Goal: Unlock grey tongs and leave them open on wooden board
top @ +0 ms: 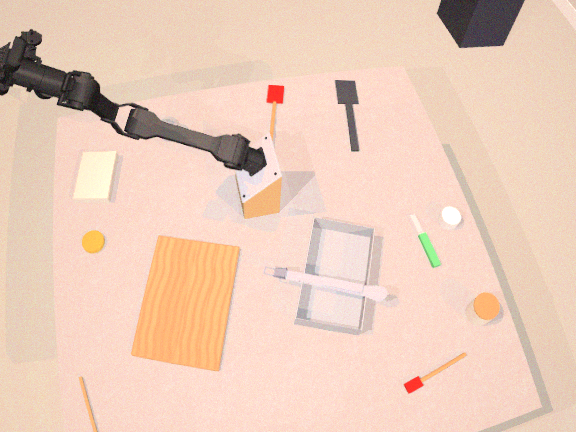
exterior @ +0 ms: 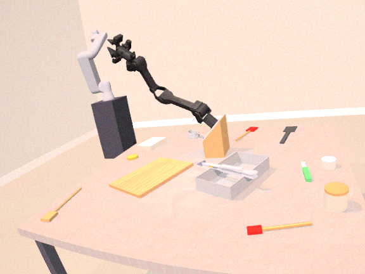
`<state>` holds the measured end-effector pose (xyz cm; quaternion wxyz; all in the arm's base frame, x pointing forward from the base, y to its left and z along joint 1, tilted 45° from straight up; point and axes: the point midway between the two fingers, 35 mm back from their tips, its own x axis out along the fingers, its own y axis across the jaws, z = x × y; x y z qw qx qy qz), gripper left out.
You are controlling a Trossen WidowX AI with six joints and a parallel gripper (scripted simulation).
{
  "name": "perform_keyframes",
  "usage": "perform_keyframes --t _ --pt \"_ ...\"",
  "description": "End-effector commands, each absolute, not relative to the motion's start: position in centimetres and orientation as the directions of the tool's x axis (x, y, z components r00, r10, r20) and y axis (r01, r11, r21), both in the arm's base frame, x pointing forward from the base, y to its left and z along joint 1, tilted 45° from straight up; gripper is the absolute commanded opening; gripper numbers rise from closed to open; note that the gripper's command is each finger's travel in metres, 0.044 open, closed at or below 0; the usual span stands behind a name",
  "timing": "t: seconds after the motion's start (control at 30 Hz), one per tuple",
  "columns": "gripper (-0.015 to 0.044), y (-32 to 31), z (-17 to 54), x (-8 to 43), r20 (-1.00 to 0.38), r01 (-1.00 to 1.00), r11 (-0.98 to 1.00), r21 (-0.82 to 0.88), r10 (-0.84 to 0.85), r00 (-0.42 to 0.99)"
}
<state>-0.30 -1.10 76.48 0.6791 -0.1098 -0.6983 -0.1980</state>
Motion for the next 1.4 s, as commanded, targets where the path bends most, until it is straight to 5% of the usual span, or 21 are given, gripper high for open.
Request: perform_keyframes --t 0.0,1.37 --pt "0.026 -0.1 76.4 0.7 0.995 0.423 0.901 0.098 -0.095 -0.028" --pt "0.026 13.2 71.3 15.5 0.923 0.322 0.899 -0.297 0.183 0.34"
